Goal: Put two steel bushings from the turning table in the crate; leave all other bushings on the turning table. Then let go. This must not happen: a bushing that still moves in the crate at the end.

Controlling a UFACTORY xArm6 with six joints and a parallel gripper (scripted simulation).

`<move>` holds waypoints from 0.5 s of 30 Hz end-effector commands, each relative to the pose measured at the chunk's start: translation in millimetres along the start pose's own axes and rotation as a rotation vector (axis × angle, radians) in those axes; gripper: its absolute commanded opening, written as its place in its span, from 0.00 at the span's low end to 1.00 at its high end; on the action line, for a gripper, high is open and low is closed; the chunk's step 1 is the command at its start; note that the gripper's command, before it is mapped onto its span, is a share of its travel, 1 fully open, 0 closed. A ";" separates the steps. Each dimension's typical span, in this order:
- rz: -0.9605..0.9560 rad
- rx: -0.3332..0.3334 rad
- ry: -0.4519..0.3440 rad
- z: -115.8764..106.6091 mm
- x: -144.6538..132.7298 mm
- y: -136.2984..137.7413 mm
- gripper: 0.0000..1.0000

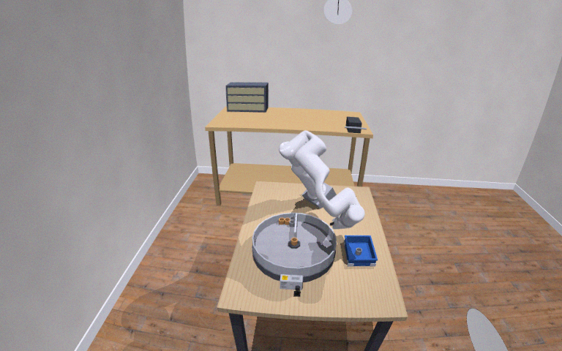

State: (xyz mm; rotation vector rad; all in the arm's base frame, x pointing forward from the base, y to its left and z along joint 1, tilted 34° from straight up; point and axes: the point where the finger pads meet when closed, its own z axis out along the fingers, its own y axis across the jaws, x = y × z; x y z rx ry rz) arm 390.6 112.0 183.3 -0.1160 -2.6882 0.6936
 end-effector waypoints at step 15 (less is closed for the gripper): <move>-0.161 0.128 -0.021 49.9 59.1 -122.4 0.10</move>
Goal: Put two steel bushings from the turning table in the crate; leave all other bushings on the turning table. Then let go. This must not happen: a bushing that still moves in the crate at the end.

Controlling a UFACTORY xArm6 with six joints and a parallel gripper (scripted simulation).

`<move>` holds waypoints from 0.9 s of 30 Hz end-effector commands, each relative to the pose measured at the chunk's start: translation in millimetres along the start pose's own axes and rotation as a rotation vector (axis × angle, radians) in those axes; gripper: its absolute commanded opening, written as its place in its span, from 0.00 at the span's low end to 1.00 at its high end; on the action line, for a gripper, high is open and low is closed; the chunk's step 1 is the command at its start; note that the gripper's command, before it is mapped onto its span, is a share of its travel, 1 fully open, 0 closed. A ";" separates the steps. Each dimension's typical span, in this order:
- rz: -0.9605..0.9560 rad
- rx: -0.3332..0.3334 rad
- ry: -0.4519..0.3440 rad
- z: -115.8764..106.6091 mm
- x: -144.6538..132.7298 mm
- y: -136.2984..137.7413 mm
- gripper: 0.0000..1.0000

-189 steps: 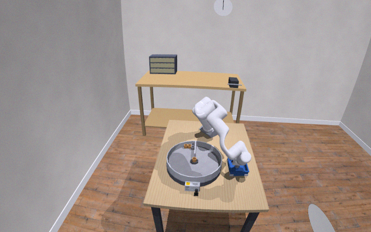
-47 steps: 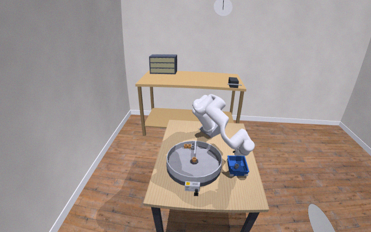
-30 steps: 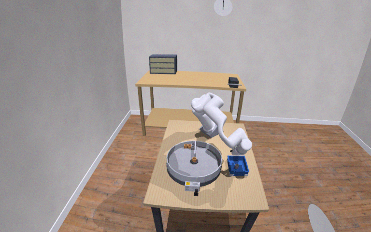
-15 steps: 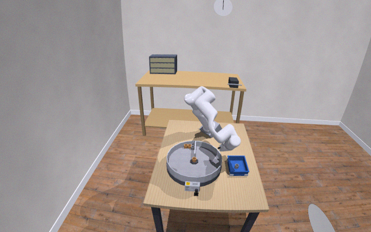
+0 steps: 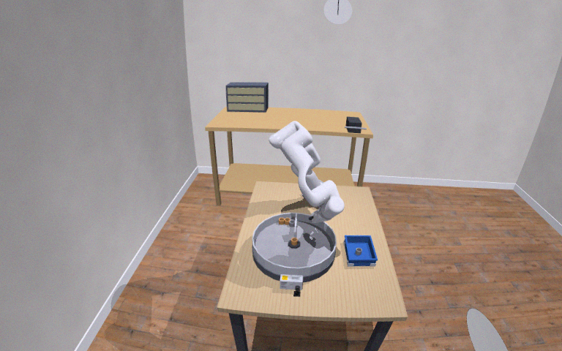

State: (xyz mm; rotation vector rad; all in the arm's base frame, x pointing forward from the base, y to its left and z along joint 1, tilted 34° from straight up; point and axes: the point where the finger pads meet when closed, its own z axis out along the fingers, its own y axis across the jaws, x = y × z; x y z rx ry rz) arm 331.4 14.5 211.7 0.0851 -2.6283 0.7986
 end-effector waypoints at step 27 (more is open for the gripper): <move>-0.168 0.137 -0.016 63.8 75.1 -107.7 0.10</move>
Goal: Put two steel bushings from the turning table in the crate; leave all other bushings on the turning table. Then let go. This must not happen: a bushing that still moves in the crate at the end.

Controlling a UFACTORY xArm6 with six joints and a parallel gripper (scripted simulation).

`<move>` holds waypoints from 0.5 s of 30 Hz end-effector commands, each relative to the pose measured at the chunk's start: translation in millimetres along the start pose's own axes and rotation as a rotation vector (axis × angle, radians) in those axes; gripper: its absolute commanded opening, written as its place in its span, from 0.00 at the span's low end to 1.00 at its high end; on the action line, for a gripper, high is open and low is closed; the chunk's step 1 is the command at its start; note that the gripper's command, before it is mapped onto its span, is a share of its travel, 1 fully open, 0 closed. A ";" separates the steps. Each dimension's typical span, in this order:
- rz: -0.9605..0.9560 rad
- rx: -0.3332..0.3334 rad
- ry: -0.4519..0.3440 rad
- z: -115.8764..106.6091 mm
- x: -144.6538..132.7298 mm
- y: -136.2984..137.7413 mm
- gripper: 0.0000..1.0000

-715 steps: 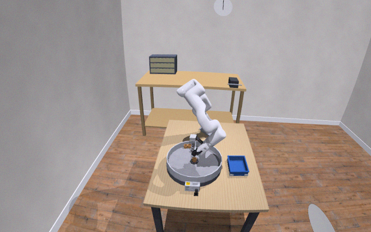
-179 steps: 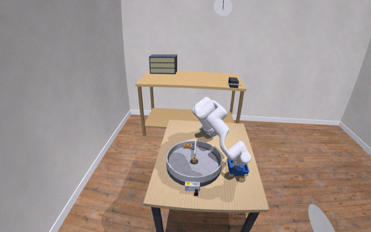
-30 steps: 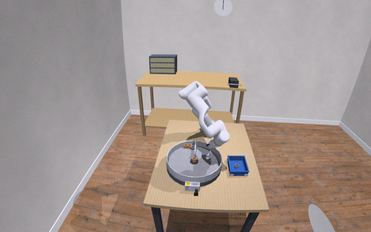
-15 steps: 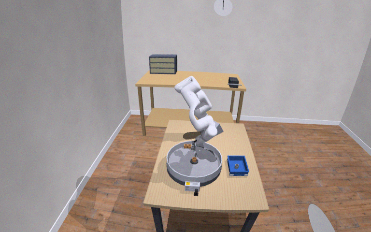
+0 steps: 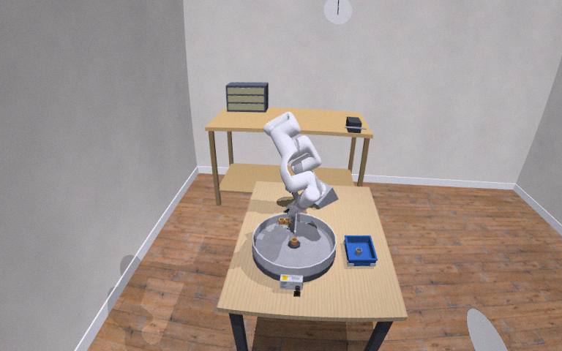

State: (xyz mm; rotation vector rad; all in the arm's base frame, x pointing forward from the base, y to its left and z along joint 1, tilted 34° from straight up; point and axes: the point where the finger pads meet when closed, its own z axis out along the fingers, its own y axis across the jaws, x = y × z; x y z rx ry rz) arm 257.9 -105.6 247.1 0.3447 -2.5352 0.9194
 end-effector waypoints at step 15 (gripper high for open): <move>0.000 0.001 -0.003 13.7 -11.6 -1.0 0.10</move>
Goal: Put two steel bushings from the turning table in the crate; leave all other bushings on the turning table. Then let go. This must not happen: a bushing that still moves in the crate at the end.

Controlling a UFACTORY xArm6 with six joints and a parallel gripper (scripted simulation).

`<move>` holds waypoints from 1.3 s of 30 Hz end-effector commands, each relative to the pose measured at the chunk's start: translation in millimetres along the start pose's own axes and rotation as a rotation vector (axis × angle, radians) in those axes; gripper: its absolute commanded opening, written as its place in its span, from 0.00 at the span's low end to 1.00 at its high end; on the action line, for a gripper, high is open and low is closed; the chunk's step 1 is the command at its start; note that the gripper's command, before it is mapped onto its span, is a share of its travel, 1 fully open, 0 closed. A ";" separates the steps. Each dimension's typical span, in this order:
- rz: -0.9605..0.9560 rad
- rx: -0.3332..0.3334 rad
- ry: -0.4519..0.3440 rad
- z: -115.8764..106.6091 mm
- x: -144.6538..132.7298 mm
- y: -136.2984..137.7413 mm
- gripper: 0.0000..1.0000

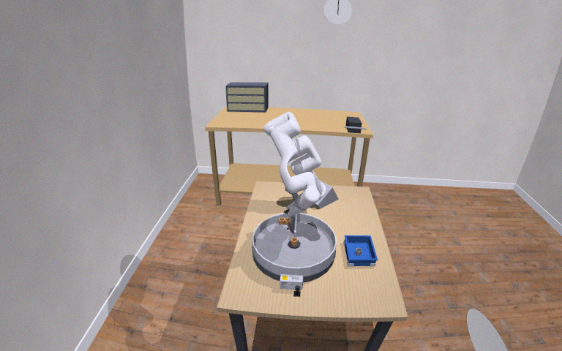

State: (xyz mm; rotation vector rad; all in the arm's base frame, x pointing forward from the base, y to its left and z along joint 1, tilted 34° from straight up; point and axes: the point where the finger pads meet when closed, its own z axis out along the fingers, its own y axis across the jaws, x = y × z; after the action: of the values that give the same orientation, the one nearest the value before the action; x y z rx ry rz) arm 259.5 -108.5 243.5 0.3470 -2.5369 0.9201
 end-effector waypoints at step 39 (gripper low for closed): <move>0.001 0.000 -0.001 32.3 -27.8 -0.1 0.10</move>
State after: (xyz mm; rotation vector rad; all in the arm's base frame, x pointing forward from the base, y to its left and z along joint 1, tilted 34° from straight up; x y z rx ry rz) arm 272.6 -126.4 209.4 0.3469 -2.5349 0.9191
